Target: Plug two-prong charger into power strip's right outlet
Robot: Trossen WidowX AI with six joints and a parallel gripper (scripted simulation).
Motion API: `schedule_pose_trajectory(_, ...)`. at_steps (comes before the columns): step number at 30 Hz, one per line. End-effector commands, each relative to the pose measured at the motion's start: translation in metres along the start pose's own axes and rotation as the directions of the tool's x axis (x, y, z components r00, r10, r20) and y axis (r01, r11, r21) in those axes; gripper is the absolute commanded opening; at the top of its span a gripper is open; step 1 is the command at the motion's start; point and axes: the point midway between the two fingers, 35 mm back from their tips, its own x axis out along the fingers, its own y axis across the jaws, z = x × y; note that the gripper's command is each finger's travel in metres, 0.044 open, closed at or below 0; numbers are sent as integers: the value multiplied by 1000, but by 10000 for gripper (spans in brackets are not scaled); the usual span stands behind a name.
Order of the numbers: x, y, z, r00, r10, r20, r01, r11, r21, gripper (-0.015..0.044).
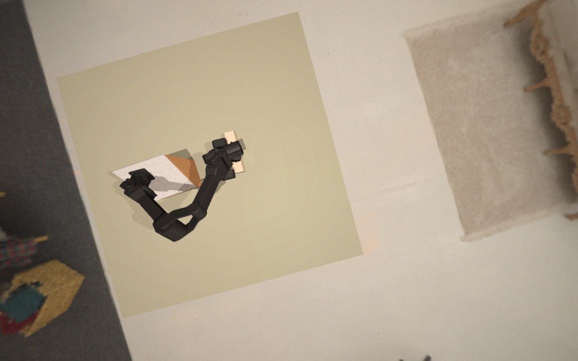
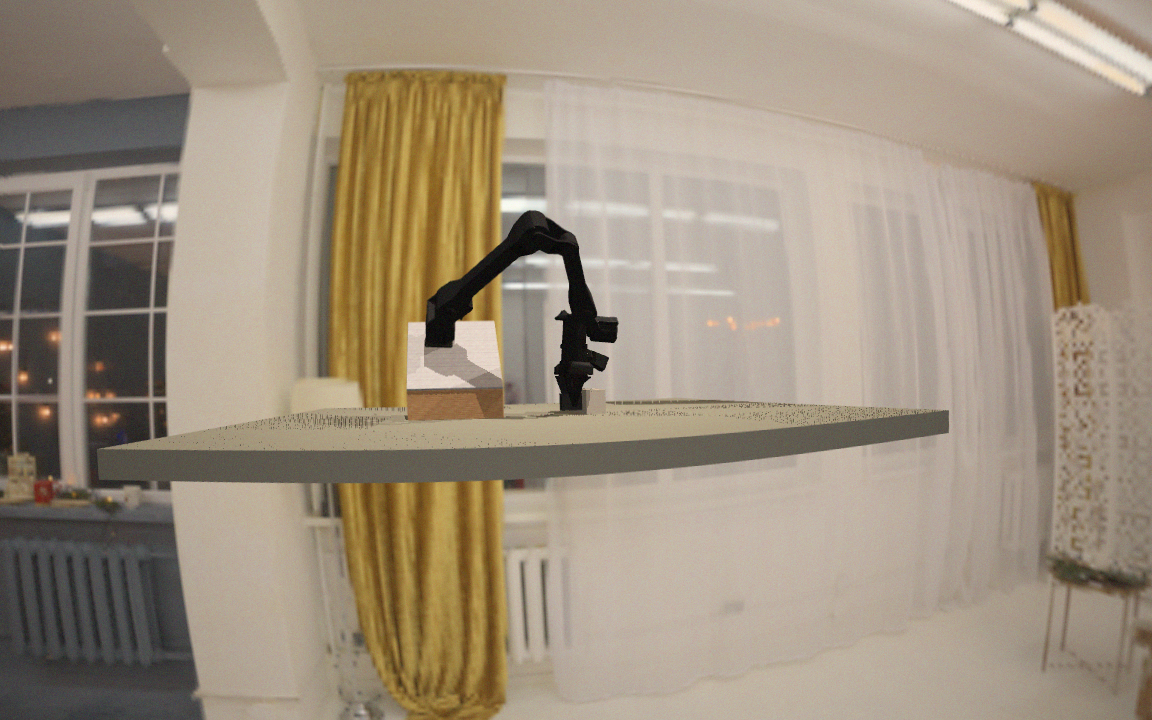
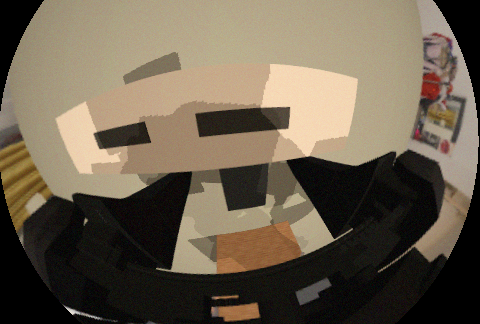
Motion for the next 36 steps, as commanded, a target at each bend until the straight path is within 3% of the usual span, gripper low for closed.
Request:
schedule_pose_trajectory(1,0,0,-3,1000,0,0,0,1000,-2,440)
schedule_pose_trajectory(36,1,0,-12,1000,1,13,-1,1000,9,440)
